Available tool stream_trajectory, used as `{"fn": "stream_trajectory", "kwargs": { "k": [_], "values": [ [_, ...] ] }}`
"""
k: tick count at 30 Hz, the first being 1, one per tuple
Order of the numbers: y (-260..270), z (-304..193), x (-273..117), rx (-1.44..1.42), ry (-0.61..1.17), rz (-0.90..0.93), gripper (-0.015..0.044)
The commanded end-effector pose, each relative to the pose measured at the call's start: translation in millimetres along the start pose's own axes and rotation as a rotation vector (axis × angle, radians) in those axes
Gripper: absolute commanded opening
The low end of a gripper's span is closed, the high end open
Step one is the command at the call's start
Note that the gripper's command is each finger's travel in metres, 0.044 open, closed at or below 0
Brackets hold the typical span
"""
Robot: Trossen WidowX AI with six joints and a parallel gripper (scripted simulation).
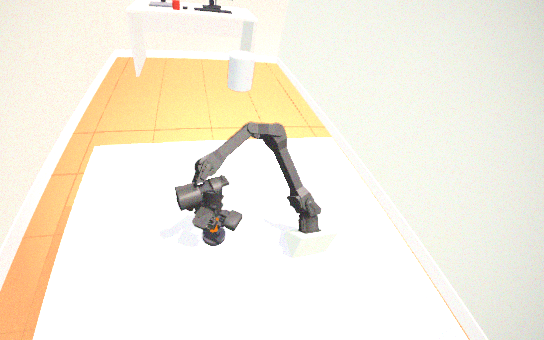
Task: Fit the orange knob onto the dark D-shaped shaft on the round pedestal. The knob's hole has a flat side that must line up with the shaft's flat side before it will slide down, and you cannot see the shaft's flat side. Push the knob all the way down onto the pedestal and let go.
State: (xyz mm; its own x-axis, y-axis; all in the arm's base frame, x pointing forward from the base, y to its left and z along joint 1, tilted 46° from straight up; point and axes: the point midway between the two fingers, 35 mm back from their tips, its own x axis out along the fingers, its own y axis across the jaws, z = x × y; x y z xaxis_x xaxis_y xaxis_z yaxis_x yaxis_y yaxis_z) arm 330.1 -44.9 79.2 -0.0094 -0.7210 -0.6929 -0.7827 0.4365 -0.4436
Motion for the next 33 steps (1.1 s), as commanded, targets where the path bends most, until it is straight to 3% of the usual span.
{"fn": "stream_trajectory", "kwargs": {
  "k": [1, 13, 33],
  "values": [
    [-2.3, 1.7, -2.0, -0.001, -0.001, -0.005, 0.0],
    [1.0, -1.6, -5.9, -0.211, 0.0, -0.005, 0.0],
    [2.2, -4.7, -4.8, -0.211, 0.0, -0.005, 0.0]
  ]
}}
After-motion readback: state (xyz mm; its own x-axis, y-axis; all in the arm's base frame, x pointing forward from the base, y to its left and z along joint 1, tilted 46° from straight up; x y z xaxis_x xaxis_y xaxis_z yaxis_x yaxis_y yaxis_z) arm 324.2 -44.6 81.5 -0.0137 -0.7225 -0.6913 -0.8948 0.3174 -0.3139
